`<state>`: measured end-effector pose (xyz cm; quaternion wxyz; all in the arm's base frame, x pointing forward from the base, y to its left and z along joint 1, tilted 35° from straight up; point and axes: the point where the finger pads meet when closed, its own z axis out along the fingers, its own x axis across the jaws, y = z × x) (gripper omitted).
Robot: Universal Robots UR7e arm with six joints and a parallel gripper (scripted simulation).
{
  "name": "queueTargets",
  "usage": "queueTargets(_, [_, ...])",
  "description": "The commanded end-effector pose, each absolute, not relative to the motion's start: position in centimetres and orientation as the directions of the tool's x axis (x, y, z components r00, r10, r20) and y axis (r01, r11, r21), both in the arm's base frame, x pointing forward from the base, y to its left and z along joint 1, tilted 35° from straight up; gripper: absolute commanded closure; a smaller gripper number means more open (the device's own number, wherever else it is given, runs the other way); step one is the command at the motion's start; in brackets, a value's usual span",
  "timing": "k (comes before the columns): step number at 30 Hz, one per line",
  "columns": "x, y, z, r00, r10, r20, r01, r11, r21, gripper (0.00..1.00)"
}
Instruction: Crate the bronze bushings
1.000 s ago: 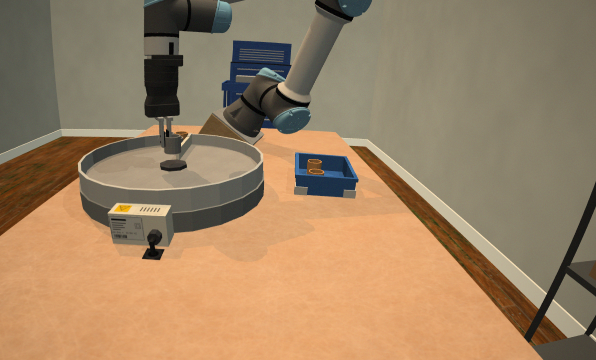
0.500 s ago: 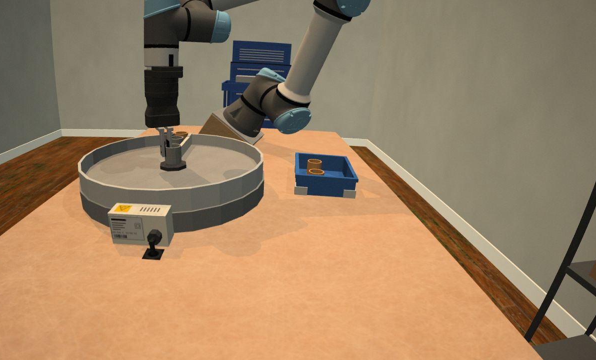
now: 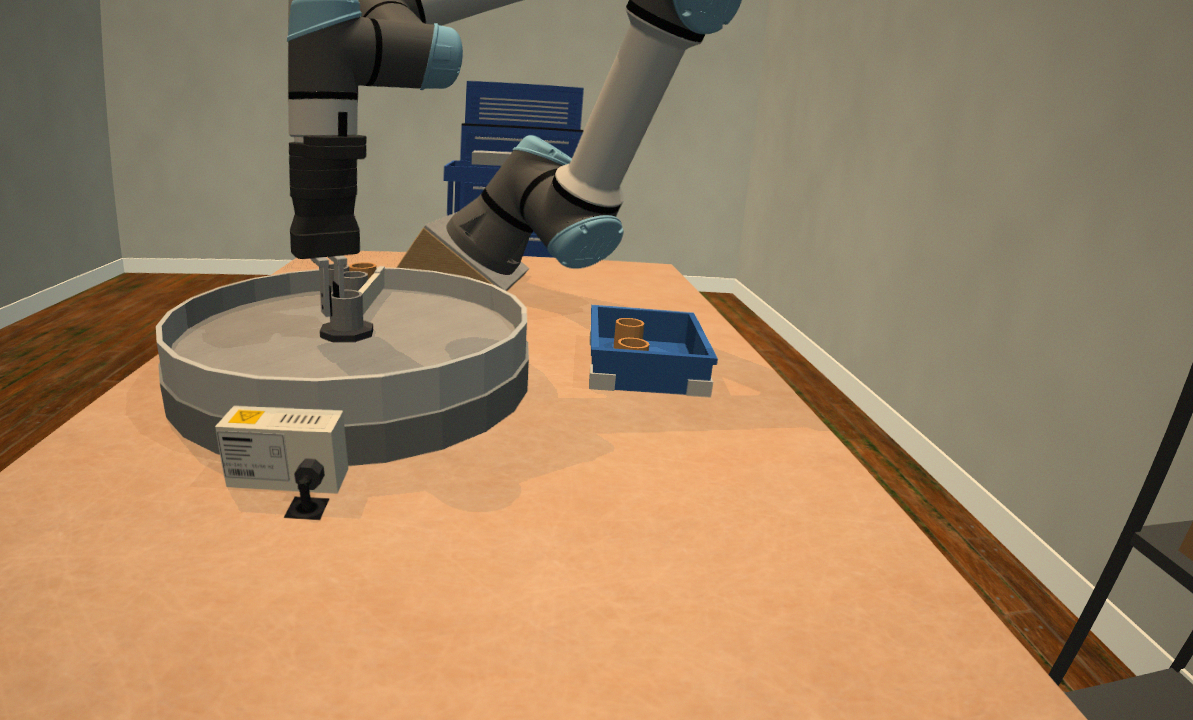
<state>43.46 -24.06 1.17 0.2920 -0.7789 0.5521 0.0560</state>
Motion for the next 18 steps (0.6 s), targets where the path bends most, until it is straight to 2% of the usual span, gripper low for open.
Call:
queueTargets(1, [43.47, -24.11, 1.20, 0.384, -0.828, -0.408, -0.893, -0.220, -0.394, 1.00])
queueTargets(6, [43.47, -24.11, 1.20, 0.384, -0.828, -0.408, -0.893, -0.220, -0.394, 1.00])
queueTargets(7, [43.47, -24.11, 1.20, 0.384, -0.828, -0.408, -0.893, -0.220, -0.394, 0.53])
queueTargets(18, [43.47, -24.11, 1.20, 0.384, -0.828, -0.408, -0.893, -0.220, -0.394, 0.53])
